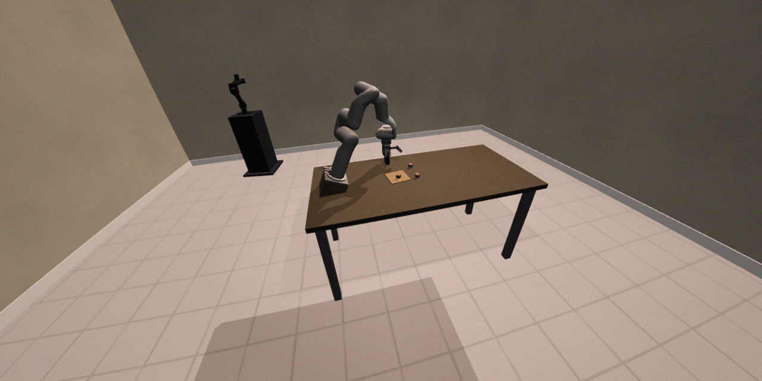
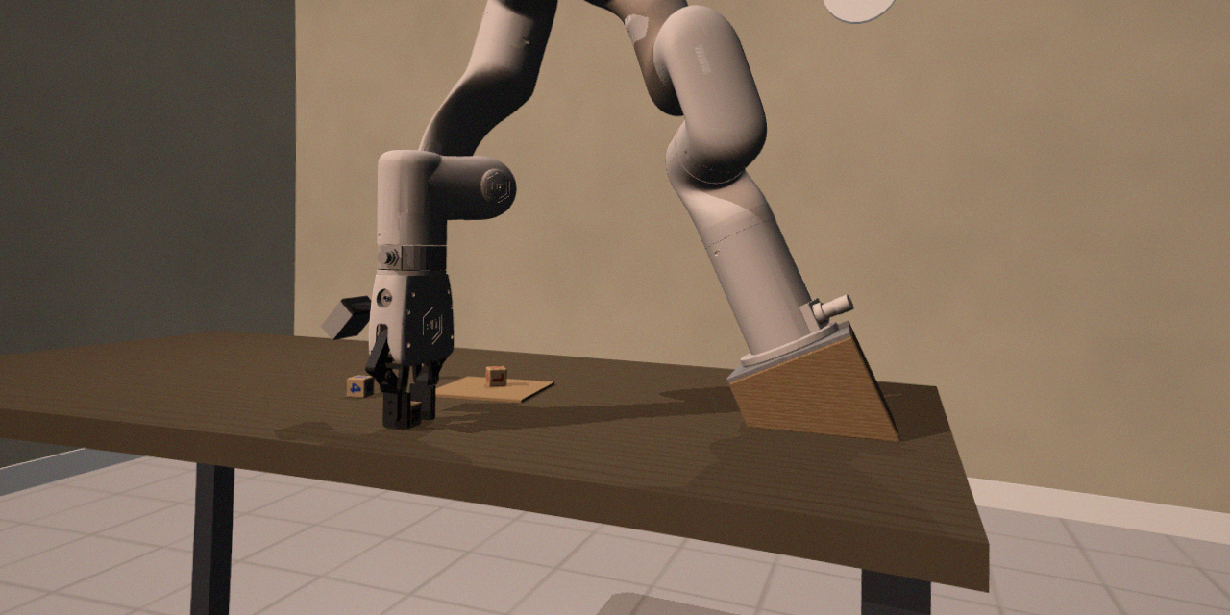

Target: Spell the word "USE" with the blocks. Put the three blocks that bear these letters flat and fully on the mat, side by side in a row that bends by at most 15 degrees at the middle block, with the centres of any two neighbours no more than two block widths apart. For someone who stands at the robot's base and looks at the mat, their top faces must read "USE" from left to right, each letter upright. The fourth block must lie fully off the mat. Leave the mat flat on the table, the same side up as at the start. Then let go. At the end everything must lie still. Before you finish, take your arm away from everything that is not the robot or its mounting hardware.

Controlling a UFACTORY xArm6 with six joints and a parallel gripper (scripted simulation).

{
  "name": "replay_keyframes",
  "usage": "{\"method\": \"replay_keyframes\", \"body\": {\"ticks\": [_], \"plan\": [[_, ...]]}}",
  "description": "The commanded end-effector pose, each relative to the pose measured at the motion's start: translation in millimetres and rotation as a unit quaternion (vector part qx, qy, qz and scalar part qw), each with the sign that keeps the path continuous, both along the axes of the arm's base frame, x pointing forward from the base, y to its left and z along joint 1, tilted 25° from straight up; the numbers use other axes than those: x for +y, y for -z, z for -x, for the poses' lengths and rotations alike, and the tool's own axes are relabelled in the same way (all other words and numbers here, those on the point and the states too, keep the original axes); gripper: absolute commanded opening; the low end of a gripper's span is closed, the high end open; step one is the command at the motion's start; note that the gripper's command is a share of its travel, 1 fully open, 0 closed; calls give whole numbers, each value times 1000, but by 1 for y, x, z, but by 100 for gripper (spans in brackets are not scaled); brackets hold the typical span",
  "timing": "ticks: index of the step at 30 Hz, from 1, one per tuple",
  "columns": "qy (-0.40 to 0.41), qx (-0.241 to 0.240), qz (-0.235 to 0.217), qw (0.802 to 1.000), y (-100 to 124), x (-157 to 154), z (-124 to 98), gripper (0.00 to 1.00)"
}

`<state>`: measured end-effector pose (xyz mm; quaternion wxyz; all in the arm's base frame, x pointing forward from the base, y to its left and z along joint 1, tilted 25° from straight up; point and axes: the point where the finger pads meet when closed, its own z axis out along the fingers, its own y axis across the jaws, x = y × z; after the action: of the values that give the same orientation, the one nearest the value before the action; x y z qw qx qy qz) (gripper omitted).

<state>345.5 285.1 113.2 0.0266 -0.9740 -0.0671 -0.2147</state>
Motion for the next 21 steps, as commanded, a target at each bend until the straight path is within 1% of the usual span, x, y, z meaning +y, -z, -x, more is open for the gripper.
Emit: {"method": "replay_keyframes", "body": {"ticks": [1,11,12,21], "plan": [[0,-1,-1,1000,-1,1,-1,42],[0,-1,-1,1000,-1,1,-1,42],[0,-1,-1,1000,-1,1,-1,21],[0,-1,-1,1000,-1,1,-1,21]]}}
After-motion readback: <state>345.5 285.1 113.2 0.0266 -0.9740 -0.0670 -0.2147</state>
